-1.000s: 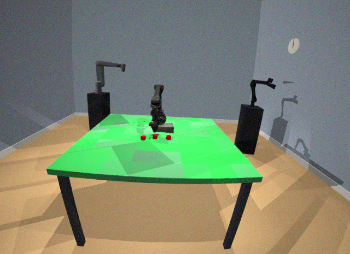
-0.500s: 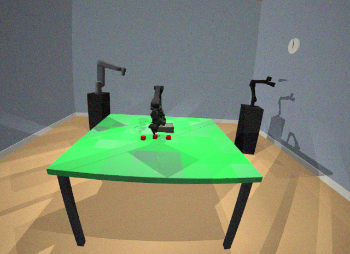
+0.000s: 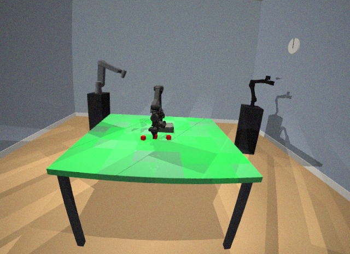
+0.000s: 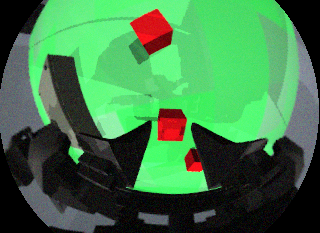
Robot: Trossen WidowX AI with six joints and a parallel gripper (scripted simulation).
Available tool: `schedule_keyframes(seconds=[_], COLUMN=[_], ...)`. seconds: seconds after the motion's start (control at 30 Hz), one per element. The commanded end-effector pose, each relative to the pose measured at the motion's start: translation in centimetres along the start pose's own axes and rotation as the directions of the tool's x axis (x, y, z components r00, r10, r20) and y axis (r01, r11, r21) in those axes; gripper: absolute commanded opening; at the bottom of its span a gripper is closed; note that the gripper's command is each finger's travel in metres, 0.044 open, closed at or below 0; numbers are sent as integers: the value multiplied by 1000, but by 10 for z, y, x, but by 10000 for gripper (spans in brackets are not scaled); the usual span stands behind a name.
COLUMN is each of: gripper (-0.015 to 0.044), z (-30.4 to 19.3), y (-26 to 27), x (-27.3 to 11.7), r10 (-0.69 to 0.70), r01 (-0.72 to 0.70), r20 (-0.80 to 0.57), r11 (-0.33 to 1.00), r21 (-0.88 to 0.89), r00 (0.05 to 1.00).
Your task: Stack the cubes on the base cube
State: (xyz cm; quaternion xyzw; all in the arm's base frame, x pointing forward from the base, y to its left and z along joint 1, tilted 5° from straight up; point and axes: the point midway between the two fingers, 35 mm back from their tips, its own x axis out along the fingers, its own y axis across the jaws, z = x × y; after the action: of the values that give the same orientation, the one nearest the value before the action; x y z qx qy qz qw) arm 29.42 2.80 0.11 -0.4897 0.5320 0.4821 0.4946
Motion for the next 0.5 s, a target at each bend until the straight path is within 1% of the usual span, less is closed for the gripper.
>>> schedule_keyframes(seconds=[0.0, 0.17, 0.33, 0.47], gripper=[239, 108, 105, 105], z=[-1, -1, -1, 0], y=[1, 1, 1, -1], x=[4, 4, 2, -9], r10=[3, 3, 3, 3], r01=[-3, -3, -3, -3], r20=[-6, -6, -6, -5], r11=[1000, 1000, 1000, 1000], r21=[-5, -5, -5, -5], r00=[1000, 1000, 1000, 1000])
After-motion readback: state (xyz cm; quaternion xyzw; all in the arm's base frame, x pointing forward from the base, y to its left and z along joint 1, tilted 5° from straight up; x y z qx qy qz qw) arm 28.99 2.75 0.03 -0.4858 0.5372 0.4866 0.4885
